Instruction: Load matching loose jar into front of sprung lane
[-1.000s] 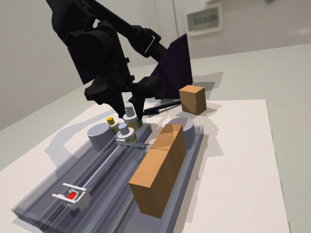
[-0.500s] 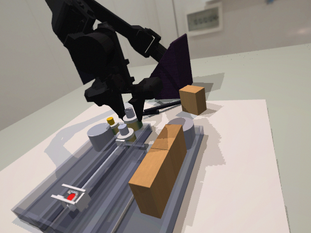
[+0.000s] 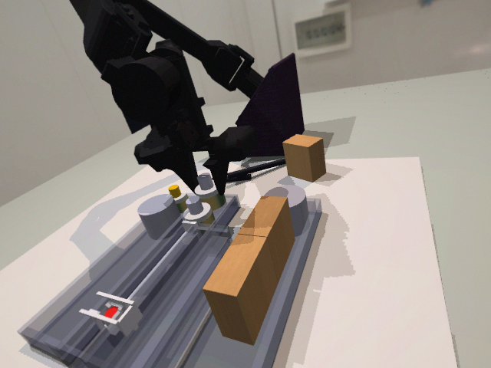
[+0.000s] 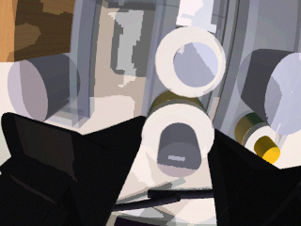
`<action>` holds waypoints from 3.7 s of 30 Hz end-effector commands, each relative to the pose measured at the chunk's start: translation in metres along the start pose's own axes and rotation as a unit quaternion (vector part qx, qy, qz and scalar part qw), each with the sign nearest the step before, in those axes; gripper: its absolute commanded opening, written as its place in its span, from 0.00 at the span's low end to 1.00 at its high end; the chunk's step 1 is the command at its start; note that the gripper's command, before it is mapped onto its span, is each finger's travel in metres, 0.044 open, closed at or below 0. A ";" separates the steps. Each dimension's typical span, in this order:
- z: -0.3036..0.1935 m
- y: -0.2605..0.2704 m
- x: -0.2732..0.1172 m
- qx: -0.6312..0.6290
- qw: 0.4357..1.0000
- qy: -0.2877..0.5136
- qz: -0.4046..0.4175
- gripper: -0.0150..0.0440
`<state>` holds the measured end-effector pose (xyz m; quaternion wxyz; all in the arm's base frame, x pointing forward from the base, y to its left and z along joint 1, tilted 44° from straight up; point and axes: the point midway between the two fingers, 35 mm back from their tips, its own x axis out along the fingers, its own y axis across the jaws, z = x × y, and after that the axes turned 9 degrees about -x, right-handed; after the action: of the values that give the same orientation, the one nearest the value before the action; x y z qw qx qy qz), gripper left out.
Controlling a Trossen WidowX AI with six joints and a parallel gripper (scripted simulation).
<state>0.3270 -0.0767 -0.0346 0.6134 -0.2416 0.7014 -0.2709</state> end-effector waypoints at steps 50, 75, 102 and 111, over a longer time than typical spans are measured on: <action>0.001 0.000 0.017 0.004 1.000 -0.008 -0.005 0.25; -0.004 0.000 0.018 0.004 1.000 -0.008 -0.005 0.25; -0.010 0.002 0.018 0.004 1.000 -0.008 -0.005 0.25; -0.010 0.002 0.018 0.004 1.000 -0.008 -0.005 0.25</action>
<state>0.3149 -0.0861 -0.0482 0.6178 -0.2465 0.6951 -0.2727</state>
